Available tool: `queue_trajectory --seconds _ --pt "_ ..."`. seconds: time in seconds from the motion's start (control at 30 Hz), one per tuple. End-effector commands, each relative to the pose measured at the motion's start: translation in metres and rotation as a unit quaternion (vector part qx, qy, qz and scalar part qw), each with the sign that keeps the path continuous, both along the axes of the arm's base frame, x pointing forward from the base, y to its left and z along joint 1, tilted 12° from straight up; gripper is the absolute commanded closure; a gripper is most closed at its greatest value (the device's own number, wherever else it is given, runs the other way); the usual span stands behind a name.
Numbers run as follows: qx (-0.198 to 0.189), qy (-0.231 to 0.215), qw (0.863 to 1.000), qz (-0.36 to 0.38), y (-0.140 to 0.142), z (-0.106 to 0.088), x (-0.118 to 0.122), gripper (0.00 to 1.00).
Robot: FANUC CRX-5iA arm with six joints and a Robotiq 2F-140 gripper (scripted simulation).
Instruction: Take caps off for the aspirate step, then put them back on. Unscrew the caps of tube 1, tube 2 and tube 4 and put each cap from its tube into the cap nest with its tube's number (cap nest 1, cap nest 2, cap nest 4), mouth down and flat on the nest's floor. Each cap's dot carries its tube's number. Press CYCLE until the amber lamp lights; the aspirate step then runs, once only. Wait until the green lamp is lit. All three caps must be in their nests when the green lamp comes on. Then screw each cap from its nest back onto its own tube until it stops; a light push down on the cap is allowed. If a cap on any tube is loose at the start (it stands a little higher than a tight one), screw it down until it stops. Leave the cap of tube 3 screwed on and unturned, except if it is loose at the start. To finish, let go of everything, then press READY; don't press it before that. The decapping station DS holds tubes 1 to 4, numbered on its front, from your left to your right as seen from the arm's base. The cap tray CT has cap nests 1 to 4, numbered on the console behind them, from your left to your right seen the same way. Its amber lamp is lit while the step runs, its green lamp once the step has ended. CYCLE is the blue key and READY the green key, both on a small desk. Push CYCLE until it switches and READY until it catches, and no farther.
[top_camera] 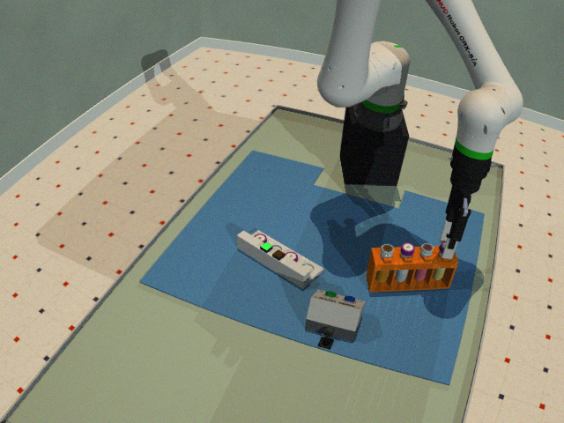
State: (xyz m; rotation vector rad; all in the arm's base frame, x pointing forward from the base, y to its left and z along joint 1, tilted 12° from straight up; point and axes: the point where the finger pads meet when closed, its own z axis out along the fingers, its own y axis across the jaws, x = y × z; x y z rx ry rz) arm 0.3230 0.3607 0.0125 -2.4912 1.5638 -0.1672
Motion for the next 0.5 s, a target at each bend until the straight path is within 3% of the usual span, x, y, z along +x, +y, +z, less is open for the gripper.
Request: queue_trajectory --seconds 0.0,0.13,0.23,0.33,0.47 --pt "-0.016 0.001 0.994 0.108 0.0 0.0001 0.0002 0.65" --pt "-0.037 -0.013 0.975 0.218 0.0 0.0001 0.0002 0.65" --pt "-0.039 -0.013 0.973 0.228 0.0 0.0001 0.0002 0.65" --pt "-0.058 -0.024 0.943 0.328 0.0 0.0001 0.0002 0.65" --pt "-0.058 -0.024 0.943 0.328 0.0 0.0001 0.0003 0.65"
